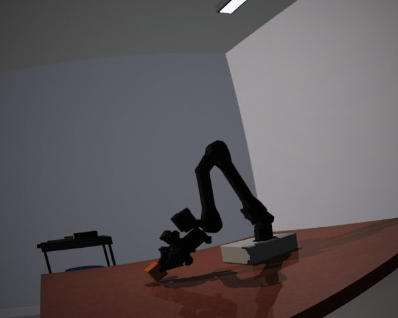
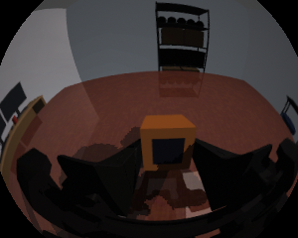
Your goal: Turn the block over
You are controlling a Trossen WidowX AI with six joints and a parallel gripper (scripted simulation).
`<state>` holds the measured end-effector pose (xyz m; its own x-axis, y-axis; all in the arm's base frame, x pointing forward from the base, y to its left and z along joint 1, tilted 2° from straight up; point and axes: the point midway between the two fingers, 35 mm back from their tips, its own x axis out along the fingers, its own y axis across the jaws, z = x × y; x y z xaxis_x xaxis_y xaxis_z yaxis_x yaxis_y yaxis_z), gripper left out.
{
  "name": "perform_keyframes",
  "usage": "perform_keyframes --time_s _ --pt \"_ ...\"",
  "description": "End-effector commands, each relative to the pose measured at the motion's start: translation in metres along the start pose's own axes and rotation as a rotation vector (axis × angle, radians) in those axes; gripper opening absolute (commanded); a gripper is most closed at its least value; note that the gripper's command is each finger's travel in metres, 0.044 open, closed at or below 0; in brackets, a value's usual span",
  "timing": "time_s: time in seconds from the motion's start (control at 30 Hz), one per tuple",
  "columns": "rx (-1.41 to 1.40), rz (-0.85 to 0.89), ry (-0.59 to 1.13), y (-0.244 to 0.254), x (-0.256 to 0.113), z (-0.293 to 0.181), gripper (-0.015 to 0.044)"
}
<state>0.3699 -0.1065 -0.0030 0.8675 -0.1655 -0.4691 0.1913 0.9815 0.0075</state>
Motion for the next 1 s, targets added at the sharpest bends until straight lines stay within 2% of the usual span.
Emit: perform_keyframes --time_s 0.0,0.47,0.97 --pt "0.004 0.004 0.0 0.0005 -0.0001 -0.0008 0.0079" --pt "0.004 0.004 0.0 0.0005 -0.0001 -0.0008 0.044" --pt "0.004 0.004 0.0 0.0005 -0.0001 -0.0008 0.044"
